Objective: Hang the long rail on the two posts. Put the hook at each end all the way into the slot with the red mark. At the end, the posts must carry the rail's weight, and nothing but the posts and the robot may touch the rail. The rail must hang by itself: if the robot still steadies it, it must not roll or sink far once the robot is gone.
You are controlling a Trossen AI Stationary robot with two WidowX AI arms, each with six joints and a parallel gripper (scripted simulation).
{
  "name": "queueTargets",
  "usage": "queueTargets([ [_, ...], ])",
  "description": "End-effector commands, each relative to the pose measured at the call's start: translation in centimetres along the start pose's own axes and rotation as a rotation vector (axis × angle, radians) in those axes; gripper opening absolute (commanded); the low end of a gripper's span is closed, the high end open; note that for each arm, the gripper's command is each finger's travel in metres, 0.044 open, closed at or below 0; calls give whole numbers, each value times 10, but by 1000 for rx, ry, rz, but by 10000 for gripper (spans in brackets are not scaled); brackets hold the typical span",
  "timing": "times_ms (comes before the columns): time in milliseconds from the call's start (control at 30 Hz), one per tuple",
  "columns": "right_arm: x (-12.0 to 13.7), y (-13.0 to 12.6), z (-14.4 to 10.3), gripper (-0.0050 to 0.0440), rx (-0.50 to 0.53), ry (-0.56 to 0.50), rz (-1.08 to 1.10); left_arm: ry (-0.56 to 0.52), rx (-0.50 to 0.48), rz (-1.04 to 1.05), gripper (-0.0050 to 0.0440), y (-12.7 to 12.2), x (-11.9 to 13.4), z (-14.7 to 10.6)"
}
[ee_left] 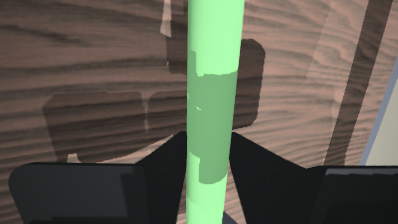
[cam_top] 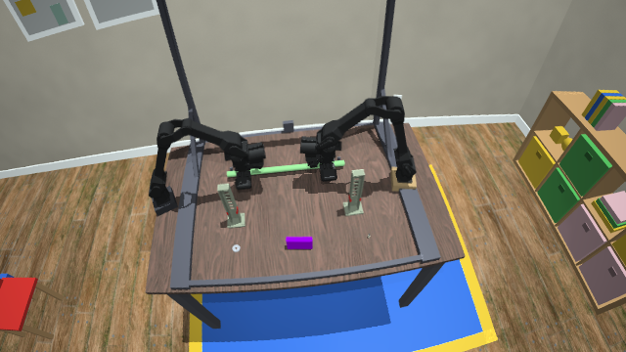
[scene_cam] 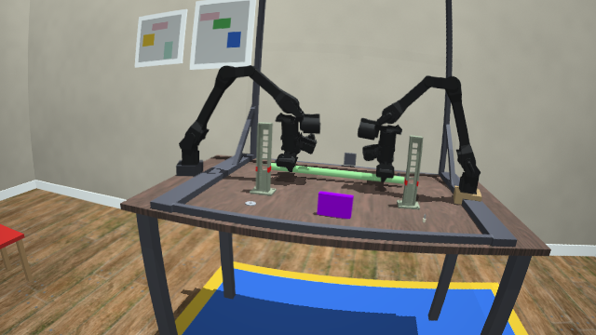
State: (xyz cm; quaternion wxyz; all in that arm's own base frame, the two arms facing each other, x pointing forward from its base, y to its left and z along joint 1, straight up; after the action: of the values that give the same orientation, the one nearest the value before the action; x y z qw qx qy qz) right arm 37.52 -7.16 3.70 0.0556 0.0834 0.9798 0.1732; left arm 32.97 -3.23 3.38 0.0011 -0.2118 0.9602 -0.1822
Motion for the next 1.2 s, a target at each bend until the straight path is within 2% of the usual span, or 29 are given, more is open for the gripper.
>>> queueTargets([
  [0, -5, 1, -4, -50, -2, -30, -16, -18, 16, 7, -50, -1, -3, -1],
  [133, -4, -2, 4, -50, -2, -30, -16, -18, 16, 7, -50, 0, -4, 3],
  [1133, -4, -5, 11, -50, -2, -30, -16, -18, 16, 7, -50, 3, -4, 9],
  [1167, -4, -5, 11, 24, -2, -30, -16, -18, 16, 7, -50, 3, -4, 9],
])
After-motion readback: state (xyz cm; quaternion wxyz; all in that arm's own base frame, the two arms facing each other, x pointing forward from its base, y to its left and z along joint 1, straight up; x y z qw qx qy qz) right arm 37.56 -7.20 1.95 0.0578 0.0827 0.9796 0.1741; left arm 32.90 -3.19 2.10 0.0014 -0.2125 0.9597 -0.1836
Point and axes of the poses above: on each arm, the point midway between the two fingers, 35 mm back from their tips, its own z axis out along the fingers, its own y axis across the jaws, x = y × z, the point moved 2 cm from there along -z, back along the fingers, and after that the axes turned 13 degrees about -z, right-handed, at the moved point
